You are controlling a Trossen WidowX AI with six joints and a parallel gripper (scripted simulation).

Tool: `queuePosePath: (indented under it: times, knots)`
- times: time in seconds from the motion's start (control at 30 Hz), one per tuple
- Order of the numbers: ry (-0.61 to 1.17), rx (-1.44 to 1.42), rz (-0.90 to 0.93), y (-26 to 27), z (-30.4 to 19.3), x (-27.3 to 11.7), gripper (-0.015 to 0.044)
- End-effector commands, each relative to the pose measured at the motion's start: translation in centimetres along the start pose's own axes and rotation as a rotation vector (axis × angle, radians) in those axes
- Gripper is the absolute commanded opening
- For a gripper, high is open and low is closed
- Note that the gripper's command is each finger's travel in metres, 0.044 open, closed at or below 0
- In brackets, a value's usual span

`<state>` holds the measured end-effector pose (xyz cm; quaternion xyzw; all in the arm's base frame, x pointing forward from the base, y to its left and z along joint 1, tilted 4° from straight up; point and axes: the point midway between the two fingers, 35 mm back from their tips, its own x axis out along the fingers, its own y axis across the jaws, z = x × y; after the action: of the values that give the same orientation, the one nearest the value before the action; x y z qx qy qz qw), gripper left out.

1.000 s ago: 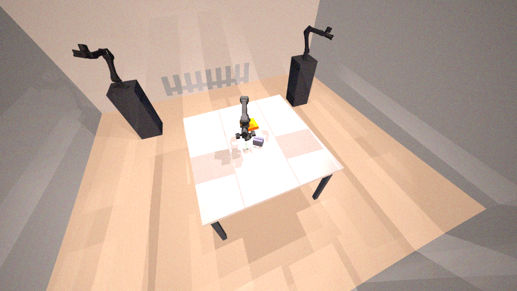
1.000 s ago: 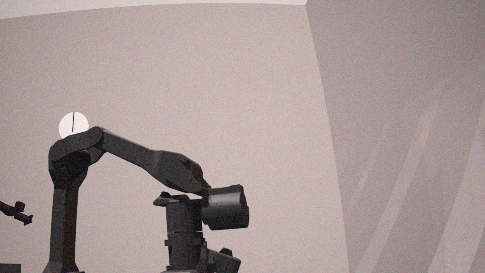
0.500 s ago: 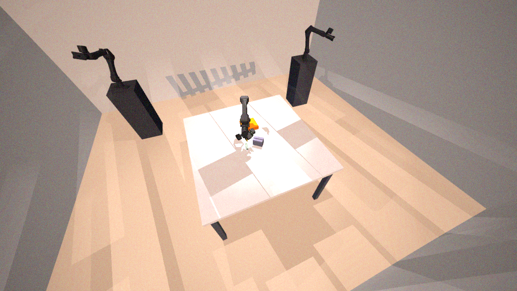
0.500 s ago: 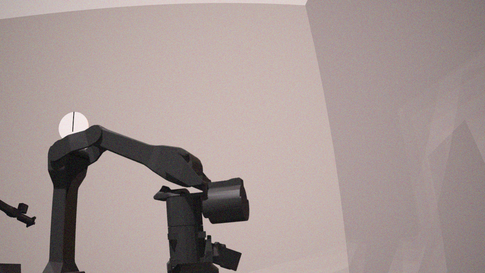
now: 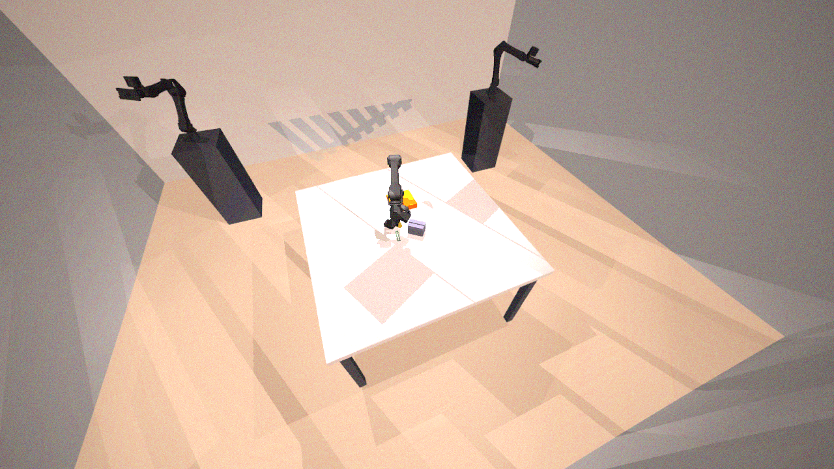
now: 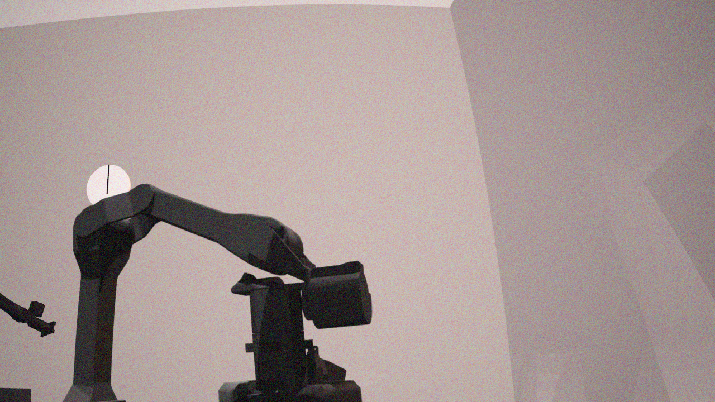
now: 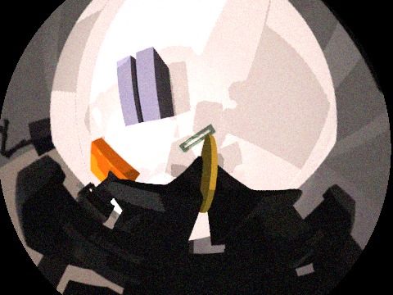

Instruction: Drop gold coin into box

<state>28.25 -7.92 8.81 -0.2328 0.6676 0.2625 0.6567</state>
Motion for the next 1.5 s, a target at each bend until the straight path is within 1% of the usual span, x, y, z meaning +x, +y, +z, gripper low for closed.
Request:
queuePosePath:
  times: [0.0,0.17,0.43,1.47]
  knots:
    - [0.002,-0.125,0.002,-0.1,0.1,0.0,0.0]
    - [0.002,-0.213,0.002,-0.1,0.2,0.0,0.0]
    - [0.001,-0.213,0.002,0.7,1.1,0.0,0.0]
    - [-0.004,-0.215,0.006,6.9,6.2,-0.1,0.0]
